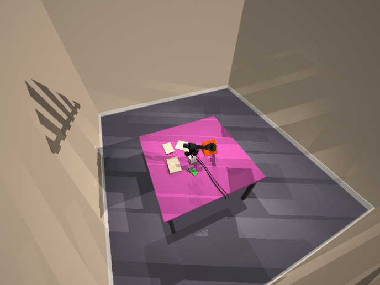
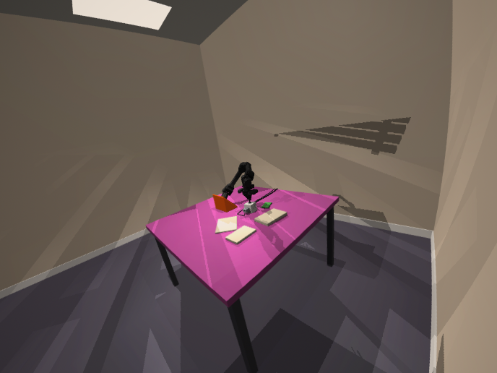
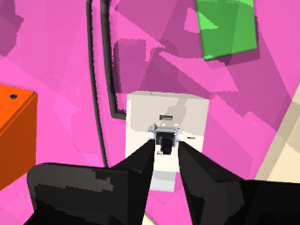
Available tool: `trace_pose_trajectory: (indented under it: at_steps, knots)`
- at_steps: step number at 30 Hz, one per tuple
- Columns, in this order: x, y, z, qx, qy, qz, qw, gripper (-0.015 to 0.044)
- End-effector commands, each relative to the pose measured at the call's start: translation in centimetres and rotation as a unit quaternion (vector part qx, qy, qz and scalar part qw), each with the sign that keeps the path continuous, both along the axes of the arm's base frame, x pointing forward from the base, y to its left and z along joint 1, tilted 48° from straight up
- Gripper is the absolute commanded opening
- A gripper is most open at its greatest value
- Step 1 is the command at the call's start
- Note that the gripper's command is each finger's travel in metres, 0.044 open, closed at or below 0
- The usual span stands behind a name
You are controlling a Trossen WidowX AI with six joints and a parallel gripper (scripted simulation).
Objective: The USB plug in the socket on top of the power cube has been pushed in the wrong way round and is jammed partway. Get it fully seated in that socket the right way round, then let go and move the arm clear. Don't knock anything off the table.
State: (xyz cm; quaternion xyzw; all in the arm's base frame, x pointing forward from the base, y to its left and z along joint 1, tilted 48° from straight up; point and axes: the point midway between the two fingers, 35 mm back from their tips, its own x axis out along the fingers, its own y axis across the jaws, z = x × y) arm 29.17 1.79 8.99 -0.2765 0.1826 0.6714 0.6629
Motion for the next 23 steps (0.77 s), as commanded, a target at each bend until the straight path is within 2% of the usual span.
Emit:
trace_pose_trajectory:
  at_steps: [1,23]
  knots:
    - [-0.01,-0.02,0.01,0.0,0.0,0.0,1.0,0.0095]
    - [-0.04,-0.83,0.74,0.0,0.0,0.0,1.0,0.0095]
